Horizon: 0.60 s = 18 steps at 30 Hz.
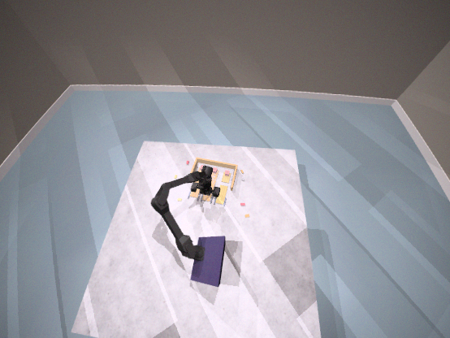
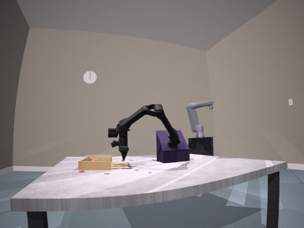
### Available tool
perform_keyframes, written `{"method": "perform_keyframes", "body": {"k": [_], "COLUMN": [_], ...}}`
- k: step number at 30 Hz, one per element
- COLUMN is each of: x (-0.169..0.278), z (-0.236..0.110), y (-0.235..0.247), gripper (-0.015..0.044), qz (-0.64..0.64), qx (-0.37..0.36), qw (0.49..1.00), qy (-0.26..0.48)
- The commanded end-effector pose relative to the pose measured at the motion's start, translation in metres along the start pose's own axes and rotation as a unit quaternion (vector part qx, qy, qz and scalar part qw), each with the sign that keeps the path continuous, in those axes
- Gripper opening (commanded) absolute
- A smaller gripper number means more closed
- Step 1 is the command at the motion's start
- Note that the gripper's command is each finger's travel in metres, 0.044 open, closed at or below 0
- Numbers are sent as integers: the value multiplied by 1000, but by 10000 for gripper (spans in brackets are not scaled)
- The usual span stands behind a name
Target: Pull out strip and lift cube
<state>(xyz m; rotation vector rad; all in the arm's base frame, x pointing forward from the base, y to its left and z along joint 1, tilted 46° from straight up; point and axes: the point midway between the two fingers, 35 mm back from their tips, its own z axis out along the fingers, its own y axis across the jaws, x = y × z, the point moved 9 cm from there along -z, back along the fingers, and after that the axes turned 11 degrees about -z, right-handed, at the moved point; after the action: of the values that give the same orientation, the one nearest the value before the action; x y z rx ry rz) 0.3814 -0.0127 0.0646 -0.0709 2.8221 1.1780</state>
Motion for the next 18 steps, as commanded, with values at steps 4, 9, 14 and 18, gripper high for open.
{"method": "perform_keyframes", "body": {"k": [4,9,14,18], "x": [2,3,3,3], "z": [14,22,30,32], "y": [0,0,1,1], "gripper": [0,0,0,0], "qz": [4,4,4,4], "qx": [-2,-3,-4,-4], "qw": [1000,1000,1000,1000], "qy": [3,3,3,3]}}
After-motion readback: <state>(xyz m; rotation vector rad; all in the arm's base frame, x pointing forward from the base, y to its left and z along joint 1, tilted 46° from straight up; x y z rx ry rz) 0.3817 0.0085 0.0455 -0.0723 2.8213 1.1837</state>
